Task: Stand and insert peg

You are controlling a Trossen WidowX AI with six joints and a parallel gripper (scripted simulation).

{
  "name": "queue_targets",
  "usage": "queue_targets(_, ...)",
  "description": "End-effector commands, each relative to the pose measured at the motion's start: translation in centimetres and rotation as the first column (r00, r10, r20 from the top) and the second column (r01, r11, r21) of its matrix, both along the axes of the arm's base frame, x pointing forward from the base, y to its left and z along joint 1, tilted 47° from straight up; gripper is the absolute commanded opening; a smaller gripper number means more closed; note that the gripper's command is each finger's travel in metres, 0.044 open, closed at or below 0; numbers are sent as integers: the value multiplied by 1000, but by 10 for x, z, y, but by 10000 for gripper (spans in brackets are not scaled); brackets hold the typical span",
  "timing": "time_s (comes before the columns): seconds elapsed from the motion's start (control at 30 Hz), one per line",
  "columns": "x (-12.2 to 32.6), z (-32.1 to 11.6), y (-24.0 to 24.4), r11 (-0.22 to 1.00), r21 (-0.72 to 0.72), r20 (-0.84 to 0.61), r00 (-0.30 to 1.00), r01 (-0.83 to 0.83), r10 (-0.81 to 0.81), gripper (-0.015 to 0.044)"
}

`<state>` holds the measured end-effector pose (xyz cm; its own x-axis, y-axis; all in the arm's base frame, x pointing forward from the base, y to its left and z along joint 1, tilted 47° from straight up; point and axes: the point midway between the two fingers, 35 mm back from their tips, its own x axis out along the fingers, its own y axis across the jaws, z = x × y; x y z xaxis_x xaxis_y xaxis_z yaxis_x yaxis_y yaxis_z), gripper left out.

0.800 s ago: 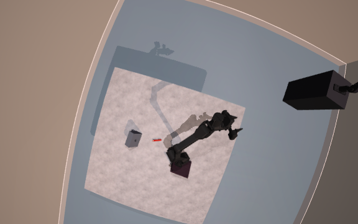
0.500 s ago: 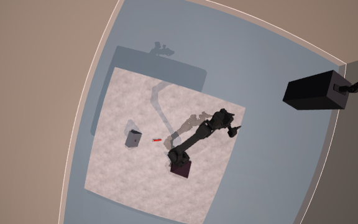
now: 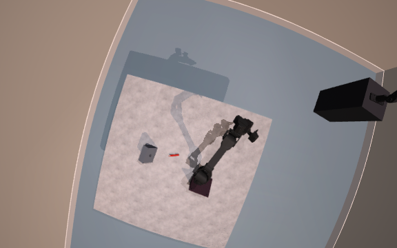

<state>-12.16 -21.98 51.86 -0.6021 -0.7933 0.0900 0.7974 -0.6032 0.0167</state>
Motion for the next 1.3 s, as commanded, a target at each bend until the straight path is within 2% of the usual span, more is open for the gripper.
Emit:
queue_targets(0.0,20,-18,-28,992,73,14,995,-104,103,440)
queue_targets(0.33,78,-50,-70,929,193,48,949,-315,312,440)
queue_targets(0.67,144,-92,-96,813,335,85,874,-477,478,440)
queue_targets(1.27,273,-176,-88,494,613,107,684,-617,722,440)
